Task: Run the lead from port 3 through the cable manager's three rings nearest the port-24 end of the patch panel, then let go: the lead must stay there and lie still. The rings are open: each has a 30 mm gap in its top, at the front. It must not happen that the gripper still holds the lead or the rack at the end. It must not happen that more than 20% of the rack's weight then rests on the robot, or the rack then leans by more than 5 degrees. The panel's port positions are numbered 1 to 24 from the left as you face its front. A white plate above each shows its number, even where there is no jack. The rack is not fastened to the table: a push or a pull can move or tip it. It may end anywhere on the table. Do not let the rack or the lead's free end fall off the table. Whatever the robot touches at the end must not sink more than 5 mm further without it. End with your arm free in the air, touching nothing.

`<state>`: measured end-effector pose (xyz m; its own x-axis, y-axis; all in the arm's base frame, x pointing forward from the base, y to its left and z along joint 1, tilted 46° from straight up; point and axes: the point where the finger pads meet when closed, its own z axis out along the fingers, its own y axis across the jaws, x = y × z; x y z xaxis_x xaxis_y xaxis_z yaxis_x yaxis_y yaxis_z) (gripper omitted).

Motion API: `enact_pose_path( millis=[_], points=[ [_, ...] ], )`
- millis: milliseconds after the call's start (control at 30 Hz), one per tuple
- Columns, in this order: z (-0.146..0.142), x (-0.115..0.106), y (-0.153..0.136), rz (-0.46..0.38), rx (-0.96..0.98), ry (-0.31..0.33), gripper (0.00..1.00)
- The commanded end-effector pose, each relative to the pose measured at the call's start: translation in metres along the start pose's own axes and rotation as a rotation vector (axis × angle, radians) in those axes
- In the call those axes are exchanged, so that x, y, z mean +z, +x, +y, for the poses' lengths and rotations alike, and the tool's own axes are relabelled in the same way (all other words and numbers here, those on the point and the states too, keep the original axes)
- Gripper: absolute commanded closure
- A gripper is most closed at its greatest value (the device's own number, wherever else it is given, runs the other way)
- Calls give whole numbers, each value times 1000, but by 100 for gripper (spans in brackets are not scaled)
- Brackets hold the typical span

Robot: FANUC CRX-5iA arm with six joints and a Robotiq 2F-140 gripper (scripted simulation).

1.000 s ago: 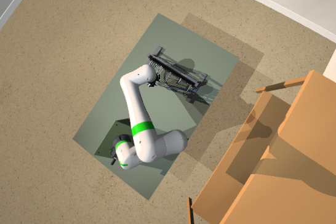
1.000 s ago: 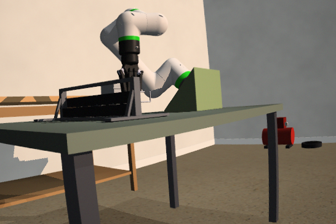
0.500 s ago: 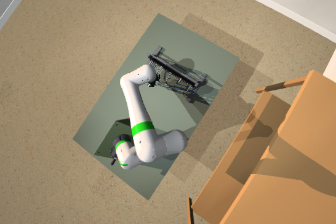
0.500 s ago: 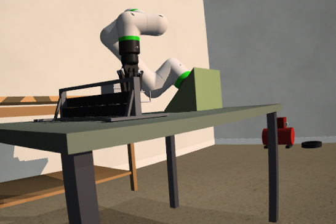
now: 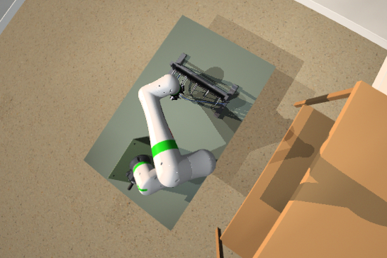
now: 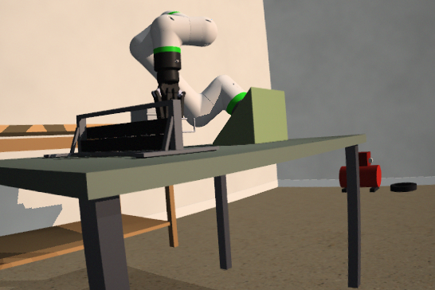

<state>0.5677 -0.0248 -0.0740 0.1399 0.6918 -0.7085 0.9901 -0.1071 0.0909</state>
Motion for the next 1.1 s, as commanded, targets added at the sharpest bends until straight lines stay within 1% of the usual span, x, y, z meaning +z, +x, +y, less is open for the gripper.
enact_pose_path(
  millis=[0, 267, 300, 1067],
  points=[
    [0, 0, 0, 0, 0, 0, 80],
    [0, 0, 0, 0, 0, 0, 80],
    [0, 0, 0, 0, 0, 0, 100],
    [0, 0, 0, 0, 0, 0, 100]
  ],
)
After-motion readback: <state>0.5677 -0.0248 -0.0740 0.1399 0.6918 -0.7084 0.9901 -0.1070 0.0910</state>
